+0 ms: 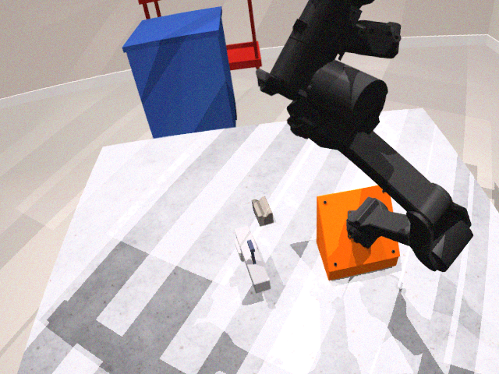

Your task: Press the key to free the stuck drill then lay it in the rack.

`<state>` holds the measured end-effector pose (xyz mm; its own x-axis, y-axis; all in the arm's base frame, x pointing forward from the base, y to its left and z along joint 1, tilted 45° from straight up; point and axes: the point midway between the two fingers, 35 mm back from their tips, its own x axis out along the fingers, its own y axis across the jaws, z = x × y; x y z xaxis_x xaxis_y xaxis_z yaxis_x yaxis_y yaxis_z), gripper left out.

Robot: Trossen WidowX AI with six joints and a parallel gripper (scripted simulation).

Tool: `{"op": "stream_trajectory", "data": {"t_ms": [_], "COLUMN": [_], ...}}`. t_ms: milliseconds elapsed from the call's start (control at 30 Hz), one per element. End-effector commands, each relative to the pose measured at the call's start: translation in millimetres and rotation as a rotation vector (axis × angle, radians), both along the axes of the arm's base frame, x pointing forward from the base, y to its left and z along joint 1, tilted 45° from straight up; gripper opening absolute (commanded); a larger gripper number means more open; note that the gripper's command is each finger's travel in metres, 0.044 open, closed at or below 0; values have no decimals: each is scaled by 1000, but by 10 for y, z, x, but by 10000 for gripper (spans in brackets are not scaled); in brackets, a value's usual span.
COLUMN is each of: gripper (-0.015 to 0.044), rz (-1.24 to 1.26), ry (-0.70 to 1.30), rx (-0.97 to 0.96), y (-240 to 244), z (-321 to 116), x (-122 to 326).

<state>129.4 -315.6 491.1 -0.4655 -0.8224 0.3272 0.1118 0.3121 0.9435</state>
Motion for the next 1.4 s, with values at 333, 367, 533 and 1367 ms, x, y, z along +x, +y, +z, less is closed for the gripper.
{"op": "stream_trajectory", "data": {"t_ms": [333,367,533,1367], "gripper": [111,85,0,0], "rz": [60,102,335,1305], "ry": [52,85,229,279], "rx": [9,17,87,1198], "y": [-74,-120,-294,830], "z": [-49,-92,-420,-3444], "x": [183,309,956,2538]}}
